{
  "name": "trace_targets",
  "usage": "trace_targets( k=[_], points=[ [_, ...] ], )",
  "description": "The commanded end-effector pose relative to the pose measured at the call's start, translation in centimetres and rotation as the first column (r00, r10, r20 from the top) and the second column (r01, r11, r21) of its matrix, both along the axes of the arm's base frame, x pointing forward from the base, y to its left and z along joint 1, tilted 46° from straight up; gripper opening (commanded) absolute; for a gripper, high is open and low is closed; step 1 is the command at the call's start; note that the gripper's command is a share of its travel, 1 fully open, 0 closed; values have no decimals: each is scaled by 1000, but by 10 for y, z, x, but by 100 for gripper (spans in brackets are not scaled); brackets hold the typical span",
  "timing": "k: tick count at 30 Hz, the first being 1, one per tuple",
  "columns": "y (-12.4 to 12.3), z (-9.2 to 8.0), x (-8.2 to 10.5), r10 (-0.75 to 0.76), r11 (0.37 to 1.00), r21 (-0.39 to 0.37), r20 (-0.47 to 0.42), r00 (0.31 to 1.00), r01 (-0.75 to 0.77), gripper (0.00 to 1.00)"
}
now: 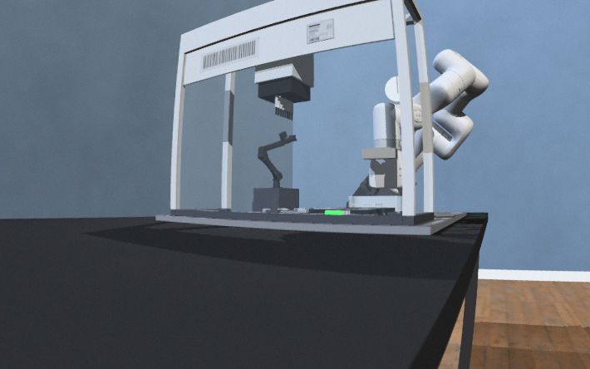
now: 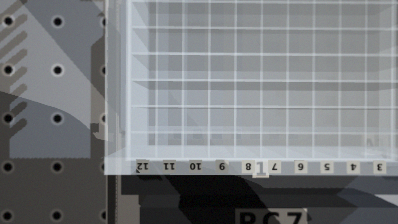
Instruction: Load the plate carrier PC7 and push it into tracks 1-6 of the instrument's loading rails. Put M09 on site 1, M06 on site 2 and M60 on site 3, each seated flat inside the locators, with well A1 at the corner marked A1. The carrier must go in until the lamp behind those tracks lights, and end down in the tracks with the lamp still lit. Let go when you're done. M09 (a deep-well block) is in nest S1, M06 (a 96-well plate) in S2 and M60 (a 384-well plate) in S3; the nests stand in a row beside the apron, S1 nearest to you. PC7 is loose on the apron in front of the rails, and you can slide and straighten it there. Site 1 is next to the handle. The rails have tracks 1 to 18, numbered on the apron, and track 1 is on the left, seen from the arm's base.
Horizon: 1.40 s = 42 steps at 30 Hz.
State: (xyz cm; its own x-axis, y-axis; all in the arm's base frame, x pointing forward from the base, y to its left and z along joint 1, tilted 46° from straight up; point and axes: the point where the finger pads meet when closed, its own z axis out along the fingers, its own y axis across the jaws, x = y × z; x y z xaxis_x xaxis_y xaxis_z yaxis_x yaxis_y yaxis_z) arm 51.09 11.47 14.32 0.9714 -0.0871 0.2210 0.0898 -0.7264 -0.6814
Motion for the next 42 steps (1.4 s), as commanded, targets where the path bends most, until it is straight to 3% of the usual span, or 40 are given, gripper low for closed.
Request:
trace_targets(
  k=[1,25,42],
  points=[
    [-2,1,1,-4,1000,-1,3,1000,4,82],
    [-1,0,-6,-4,1000,-1,3,1000,4,82],
    [-18,17,-12,-4,1000,-1,3,1000,4,82]
  ],
)
